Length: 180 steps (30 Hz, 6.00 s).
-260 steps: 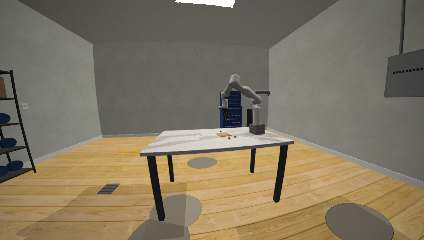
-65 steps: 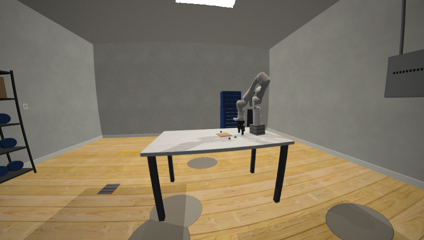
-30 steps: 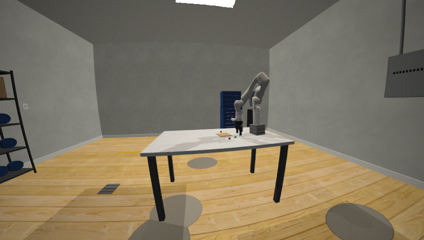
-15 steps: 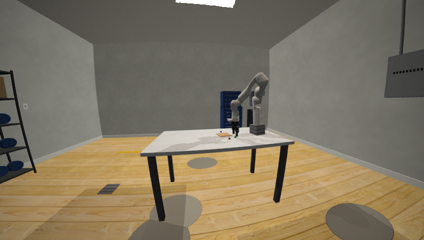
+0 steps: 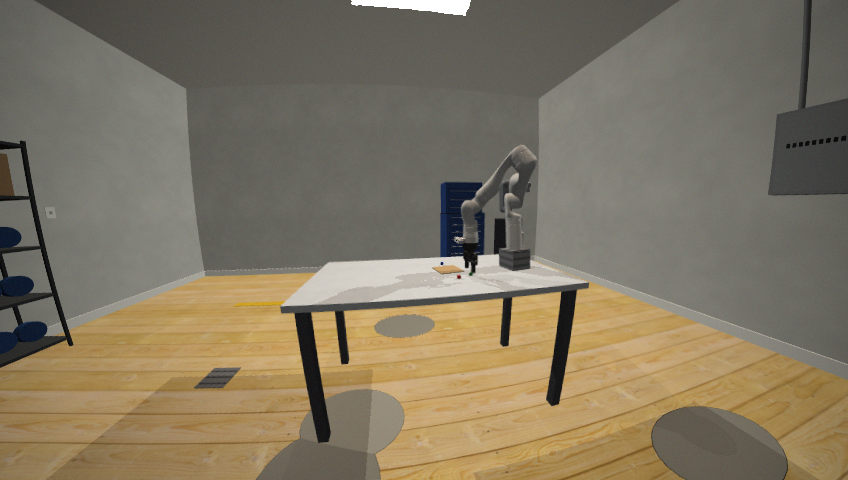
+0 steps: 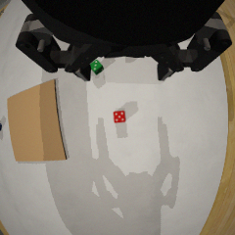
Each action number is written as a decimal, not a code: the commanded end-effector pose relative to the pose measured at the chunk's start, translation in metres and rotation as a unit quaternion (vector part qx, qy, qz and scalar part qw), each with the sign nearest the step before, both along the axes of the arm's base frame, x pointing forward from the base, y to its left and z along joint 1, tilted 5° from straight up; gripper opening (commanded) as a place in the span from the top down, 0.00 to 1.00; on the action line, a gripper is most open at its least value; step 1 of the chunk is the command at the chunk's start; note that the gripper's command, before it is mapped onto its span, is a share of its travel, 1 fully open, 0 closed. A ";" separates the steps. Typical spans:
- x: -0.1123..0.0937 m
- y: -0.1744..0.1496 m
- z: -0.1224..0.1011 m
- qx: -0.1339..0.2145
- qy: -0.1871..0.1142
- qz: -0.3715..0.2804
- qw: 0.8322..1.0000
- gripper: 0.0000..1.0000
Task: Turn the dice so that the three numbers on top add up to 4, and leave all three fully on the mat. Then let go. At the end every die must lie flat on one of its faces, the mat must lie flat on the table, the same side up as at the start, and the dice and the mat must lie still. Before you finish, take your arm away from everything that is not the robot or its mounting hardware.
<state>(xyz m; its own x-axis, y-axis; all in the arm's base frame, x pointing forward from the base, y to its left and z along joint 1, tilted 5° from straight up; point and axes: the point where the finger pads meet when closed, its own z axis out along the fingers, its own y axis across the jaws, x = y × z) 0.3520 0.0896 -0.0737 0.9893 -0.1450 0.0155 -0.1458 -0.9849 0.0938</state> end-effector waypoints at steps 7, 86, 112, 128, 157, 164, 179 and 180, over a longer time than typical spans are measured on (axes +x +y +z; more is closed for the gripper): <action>0.000 0.000 0.000 0.000 -0.001 0.000 1.000 0.00; 0.020 0.005 0.109 0.001 0.001 0.018 1.000 0.00; 0.046 -0.005 0.104 0.002 0.003 0.043 0.999 0.00; 0.050 -0.006 0.103 0.002 0.004 0.046 0.999 0.00; 0.055 -0.010 0.050 0.000 0.004 0.047 0.999 0.69; 0.055 -0.010 0.050 0.000 0.004 0.047 0.999 0.69; 0.055 -0.010 0.050 0.000 0.004 0.047 0.999 0.69; 0.055 -0.010 0.050 0.000 0.004 0.047 0.999 0.69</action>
<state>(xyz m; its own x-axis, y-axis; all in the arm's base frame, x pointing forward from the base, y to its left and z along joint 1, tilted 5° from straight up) 0.4065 0.0790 -0.0244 0.9986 -0.0520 0.0065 -0.0524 -0.9941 0.0948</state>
